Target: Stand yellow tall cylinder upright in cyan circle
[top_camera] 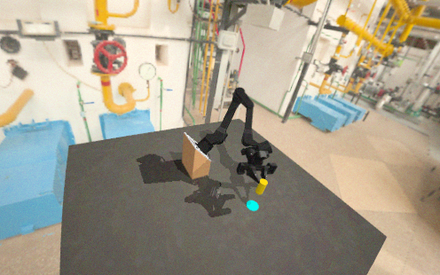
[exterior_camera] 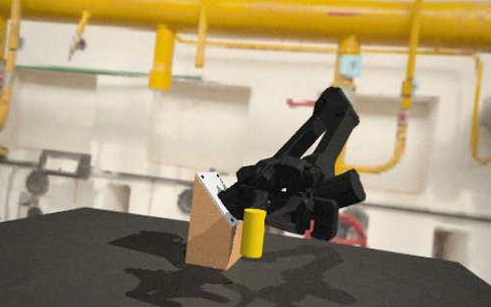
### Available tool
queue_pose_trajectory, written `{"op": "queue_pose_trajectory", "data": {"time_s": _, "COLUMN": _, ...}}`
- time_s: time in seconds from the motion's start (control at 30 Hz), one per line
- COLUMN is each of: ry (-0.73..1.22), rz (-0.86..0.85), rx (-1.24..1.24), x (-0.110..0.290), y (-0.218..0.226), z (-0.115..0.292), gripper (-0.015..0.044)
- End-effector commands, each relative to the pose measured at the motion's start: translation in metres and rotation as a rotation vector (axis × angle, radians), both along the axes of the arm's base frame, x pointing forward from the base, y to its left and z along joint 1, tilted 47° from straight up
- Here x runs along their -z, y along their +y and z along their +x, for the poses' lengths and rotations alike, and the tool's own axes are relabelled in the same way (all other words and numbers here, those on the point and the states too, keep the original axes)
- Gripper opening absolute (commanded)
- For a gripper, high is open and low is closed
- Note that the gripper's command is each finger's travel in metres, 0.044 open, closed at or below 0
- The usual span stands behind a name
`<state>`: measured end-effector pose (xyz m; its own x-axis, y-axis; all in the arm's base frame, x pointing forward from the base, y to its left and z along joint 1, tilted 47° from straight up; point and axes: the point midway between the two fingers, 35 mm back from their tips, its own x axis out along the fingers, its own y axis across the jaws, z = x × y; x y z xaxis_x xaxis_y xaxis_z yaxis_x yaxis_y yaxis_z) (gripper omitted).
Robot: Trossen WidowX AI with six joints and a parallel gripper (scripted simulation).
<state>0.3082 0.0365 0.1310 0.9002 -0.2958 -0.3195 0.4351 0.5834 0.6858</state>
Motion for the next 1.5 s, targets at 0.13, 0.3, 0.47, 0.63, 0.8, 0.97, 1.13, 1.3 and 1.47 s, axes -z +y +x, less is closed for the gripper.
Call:
{"op": "queue_pose_trajectory", "data": {"time_s": 0.13, "ry": -0.014, "rz": 0.009, "rx": 0.007, "x": -0.002, "y": -0.001, "z": -0.001, "gripper": 0.0105}}
{"op": "queue_pose_trajectory", "data": {"time_s": 0.3, "ry": -0.014, "rz": 0.009, "rx": 0.007, "x": -0.002, "y": -0.001, "z": -0.001, "gripper": 0.0105}}
{"op": "queue_pose_trajectory", "data": {"time_s": 0.47, "ry": -0.013, "rz": 0.009, "rx": 0.008, "x": 0.000, "y": 0.002, "z": 0.000, "gripper": 0.0105}}
{"op": "queue_pose_trajectory", "data": {"time_s": 0.63, "ry": -0.010, "rz": 0.012, "rx": 0.008, "x": 0.009, "y": 0.012, "z": 0.004, "gripper": 0.0105}}
{"op": "queue_pose_trajectory", "data": {"time_s": 0.8, "ry": -0.008, "rz": 0.013, "rx": 0.009, "x": 0.017, "y": 0.023, "z": 0.006, "gripper": 0.0105}}
{"op": "queue_pose_trajectory", "data": {"time_s": 0.97, "ry": -0.007, "rz": 0.014, "rx": 0.009, "x": 0.027, "y": 0.033, "z": 0.008, "gripper": 0.0105}}
{"op": "queue_pose_trajectory", "data": {"time_s": 1.13, "ry": -0.008, "rz": 0.014, "rx": 0.009, "x": 0.037, "y": 0.043, "z": 0.009, "gripper": 0.0105}}
{"op": "queue_pose_trajectory", "data": {"time_s": 1.3, "ry": -0.009, "rz": 0.012, "rx": 0.008, "x": 0.047, "y": 0.053, "z": 0.009, "gripper": 0.0105}}
{"op": "queue_pose_trajectory", "data": {"time_s": 1.47, "ry": -0.011, "rz": 0.011, "rx": 0.008, "x": 0.057, "y": 0.063, "z": 0.008, "gripper": 0.0105}}
